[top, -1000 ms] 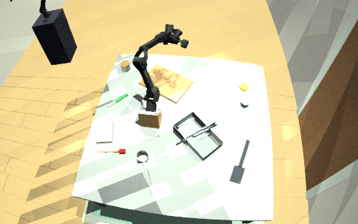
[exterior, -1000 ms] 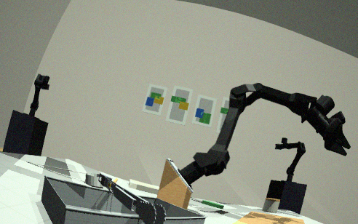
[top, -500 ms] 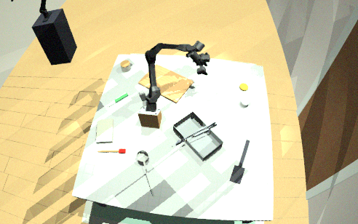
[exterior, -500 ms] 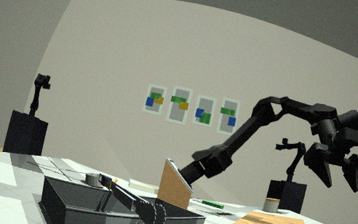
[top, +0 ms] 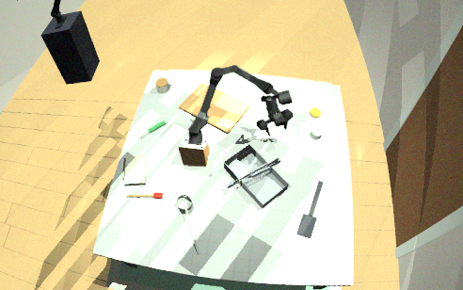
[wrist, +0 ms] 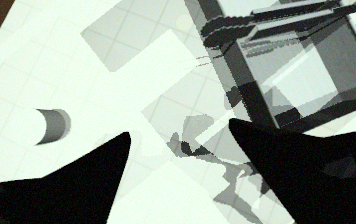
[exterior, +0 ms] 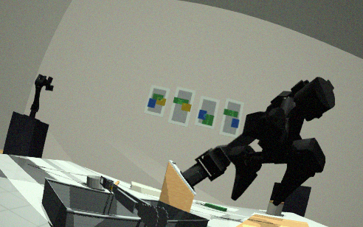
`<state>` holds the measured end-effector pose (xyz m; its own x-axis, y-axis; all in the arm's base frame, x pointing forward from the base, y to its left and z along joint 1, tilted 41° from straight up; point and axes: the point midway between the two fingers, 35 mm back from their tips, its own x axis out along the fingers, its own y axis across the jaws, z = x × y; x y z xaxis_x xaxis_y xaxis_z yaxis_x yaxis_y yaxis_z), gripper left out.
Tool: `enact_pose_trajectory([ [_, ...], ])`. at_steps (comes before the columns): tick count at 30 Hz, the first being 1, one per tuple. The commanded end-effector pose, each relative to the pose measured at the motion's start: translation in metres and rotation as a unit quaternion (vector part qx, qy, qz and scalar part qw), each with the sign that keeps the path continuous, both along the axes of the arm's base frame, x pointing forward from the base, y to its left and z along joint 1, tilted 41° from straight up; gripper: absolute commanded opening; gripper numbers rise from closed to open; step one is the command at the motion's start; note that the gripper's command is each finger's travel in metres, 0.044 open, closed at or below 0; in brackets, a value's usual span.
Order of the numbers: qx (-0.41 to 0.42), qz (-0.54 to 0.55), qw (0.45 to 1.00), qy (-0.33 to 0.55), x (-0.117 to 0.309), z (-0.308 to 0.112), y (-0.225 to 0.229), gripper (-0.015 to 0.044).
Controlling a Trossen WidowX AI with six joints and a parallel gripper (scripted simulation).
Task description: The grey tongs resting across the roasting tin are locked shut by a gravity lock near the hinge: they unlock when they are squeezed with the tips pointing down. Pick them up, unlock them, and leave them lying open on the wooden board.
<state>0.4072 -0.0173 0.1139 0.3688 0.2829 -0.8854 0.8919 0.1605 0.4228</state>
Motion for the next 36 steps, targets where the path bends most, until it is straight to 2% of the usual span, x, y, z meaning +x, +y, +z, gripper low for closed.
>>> enact_pose_trajectory([
  [1, 0.071, -0.125, 0.984, 0.103, -0.016, -0.048, -0.041, 0.0440],
  [6, 0.173, -0.299, 0.909, 0.231, -0.049, -0.106, -0.091, 0.0440],
  [12, 0.305, -0.496, 0.722, 0.373, -0.103, -0.167, -0.135, 0.0440],
  [36, 0.309, -0.501, 0.715, 0.377, -0.107, -0.188, -0.126, 0.0440],
])
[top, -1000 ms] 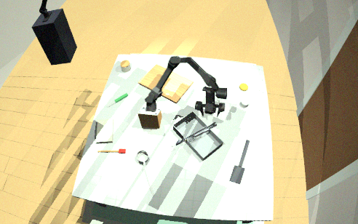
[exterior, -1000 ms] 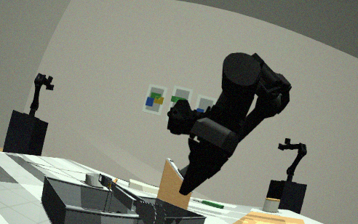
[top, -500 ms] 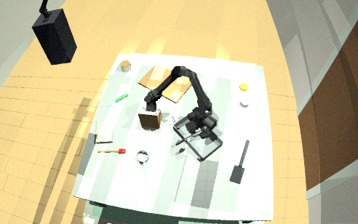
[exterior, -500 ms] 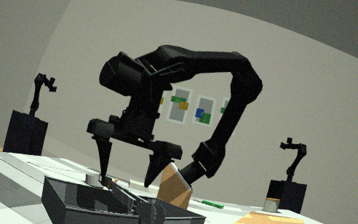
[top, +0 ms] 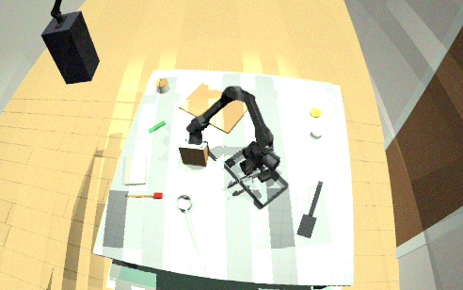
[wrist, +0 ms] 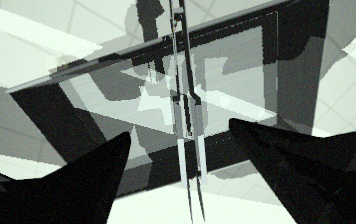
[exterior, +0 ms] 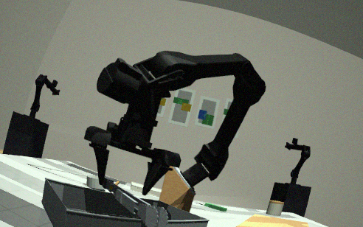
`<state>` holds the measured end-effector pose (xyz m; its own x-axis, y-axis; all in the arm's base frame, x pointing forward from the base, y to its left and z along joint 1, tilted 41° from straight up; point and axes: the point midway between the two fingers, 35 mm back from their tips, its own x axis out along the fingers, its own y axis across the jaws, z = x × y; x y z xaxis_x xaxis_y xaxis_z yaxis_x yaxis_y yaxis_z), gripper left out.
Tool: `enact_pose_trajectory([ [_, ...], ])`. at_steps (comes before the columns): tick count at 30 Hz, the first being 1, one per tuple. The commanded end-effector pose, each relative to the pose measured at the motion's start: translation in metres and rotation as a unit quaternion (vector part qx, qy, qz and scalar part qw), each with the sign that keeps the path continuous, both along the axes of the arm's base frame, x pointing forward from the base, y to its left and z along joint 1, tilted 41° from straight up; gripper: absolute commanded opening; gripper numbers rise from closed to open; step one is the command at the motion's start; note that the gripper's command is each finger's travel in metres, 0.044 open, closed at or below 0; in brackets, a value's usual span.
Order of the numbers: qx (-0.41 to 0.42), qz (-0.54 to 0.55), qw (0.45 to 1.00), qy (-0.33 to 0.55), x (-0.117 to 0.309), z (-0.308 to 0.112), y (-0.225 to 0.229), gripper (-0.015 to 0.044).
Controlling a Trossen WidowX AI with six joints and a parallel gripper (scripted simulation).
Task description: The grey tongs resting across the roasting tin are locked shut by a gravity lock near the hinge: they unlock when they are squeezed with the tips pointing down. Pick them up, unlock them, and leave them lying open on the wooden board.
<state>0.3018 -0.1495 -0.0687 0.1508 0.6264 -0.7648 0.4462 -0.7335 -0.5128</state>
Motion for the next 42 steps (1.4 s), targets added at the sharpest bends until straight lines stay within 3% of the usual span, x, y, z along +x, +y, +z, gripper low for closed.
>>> enact_pose_trajectory([
  [1, 0.005, -0.001, 1.000, 0.005, -0.001, -0.007, 0.008, 0.0440],
  [34, 0.007, -0.001, 1.000, 0.005, 0.005, -0.042, 0.039, 0.0440],
  [42, 0.003, 0.001, 1.000, 0.001, 0.007, -0.040, 0.036, 0.0230],
])
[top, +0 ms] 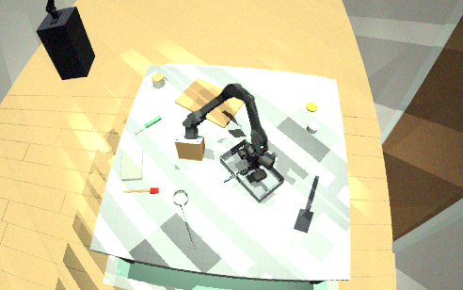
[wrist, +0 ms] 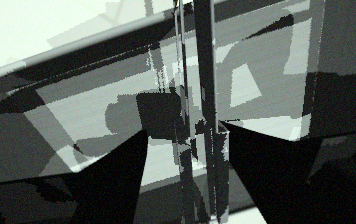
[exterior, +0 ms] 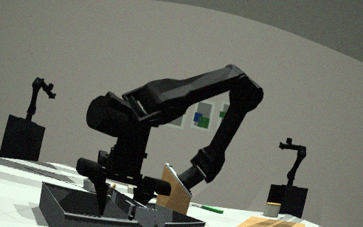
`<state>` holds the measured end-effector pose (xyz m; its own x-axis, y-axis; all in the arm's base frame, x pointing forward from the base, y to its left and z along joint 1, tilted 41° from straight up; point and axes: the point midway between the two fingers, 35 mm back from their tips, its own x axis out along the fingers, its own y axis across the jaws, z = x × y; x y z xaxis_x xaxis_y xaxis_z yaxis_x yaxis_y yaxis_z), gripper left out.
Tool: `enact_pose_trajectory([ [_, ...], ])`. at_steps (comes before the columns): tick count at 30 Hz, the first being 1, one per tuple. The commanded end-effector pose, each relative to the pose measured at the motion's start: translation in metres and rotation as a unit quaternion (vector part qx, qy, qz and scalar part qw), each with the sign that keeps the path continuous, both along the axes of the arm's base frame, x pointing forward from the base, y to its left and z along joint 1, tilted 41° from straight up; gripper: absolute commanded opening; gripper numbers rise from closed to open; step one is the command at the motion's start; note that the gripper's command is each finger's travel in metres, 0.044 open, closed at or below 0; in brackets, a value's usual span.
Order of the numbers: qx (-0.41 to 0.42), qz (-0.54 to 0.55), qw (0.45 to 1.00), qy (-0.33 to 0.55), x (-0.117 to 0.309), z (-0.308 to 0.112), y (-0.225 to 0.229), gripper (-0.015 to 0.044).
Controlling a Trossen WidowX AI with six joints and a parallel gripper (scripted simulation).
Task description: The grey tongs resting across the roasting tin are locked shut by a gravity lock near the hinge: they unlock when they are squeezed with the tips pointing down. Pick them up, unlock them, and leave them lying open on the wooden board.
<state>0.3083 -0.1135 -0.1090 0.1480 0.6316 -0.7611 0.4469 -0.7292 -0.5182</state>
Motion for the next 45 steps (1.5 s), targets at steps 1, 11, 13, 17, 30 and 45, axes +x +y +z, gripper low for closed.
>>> enact_pose_trajectory([
  [1, 0.000, 0.000, 1.000, 0.000, 0.000, 0.000, 0.000, 0.0204],
  [11, 0.000, 0.000, 1.000, 0.000, 0.000, 0.000, 0.000, 0.0098],
  [13, 0.000, 0.000, 1.000, 0.000, 0.000, 0.000, 0.000, 0.0085],
  [17, 0.000, 0.000, 1.000, 0.000, 0.000, 0.000, 0.000, 0.0058],
  [30, -0.001, -0.001, 1.000, 0.001, 0.000, 0.011, -0.012, -0.0150],
  [45, 0.001, -0.002, 1.000, 0.005, -0.019, 0.098, -0.084, -0.0150],
])
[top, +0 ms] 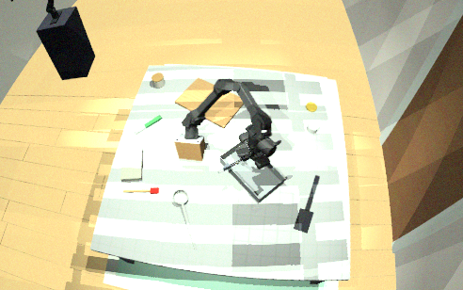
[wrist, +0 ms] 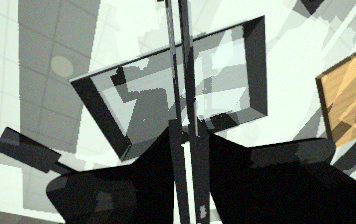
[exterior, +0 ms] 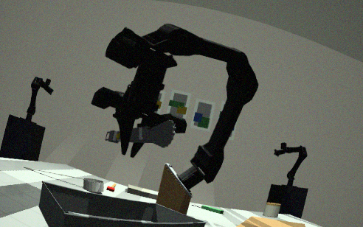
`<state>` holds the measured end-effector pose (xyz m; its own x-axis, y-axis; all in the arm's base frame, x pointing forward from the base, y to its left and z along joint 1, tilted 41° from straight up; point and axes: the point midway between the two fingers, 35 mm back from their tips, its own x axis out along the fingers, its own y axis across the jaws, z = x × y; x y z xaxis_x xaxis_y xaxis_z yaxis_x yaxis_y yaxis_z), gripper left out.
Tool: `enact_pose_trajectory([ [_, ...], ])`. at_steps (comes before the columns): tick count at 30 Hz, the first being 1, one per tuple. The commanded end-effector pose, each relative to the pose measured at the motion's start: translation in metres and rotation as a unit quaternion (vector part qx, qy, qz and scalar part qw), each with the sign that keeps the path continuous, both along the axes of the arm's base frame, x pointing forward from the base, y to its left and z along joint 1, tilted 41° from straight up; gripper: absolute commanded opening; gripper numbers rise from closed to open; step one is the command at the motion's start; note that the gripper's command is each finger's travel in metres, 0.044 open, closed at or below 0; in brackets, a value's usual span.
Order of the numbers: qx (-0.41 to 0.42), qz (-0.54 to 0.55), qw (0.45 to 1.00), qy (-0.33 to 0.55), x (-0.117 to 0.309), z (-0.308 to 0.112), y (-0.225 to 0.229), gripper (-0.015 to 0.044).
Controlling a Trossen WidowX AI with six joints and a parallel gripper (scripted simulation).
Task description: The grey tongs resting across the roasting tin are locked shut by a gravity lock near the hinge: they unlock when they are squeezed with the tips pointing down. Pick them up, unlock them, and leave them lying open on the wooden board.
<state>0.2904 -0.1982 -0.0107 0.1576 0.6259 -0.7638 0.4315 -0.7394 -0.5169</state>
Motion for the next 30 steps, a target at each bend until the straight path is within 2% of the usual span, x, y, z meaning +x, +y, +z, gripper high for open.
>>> enact_pose_trajectory([
  [1, 0.003, 0.007, 1.000, 0.004, -0.001, 0.000, 0.001, -0.0150],
  [9, 0.009, -0.008, 1.000, 0.017, 0.005, 0.008, 0.013, -0.0150],
  [20, 0.025, -0.080, 0.993, 0.083, 0.031, 0.067, 0.070, -0.0150],
  [30, 0.045, -0.143, 0.979, 0.142, 0.038, 0.117, 0.128, -0.0150],
])
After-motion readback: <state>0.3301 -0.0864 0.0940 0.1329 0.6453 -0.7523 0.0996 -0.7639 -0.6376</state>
